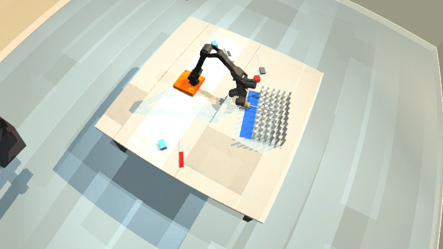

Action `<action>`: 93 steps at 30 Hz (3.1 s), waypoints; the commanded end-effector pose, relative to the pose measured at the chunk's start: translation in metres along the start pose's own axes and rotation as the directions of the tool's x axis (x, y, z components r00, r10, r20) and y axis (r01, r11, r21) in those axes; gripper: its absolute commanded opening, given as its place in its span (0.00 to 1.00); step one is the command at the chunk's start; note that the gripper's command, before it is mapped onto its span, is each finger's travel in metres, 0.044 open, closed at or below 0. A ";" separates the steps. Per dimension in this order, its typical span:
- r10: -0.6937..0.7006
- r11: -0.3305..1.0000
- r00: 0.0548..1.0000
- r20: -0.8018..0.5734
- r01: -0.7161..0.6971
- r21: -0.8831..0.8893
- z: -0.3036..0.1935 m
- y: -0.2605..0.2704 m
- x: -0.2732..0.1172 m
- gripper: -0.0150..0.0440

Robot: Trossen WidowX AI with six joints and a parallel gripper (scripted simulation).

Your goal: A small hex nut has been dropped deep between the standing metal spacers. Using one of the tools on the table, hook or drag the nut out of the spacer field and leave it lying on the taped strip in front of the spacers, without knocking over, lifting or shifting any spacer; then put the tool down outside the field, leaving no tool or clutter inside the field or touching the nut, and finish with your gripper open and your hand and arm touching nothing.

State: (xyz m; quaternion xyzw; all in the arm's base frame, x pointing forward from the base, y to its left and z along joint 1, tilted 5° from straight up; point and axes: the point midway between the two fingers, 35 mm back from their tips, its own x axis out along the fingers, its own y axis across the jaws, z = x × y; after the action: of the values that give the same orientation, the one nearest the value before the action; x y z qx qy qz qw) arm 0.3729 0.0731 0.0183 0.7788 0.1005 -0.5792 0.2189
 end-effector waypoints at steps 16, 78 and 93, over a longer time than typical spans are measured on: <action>0.006 1.000 1.000 -0.007 -0.006 0.005 -0.008 0.000 0.005 0.25; 0.004 1.000 1.000 -0.006 -0.004 0.003 0.018 -0.006 0.014 0.25; 0.004 1.000 1.000 -0.005 -0.004 0.002 0.026 -0.006 0.012 0.25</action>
State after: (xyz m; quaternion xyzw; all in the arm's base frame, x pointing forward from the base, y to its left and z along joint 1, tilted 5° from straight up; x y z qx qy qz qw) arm 0.3552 0.0670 -0.0010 0.7806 0.0984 -0.5776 0.2174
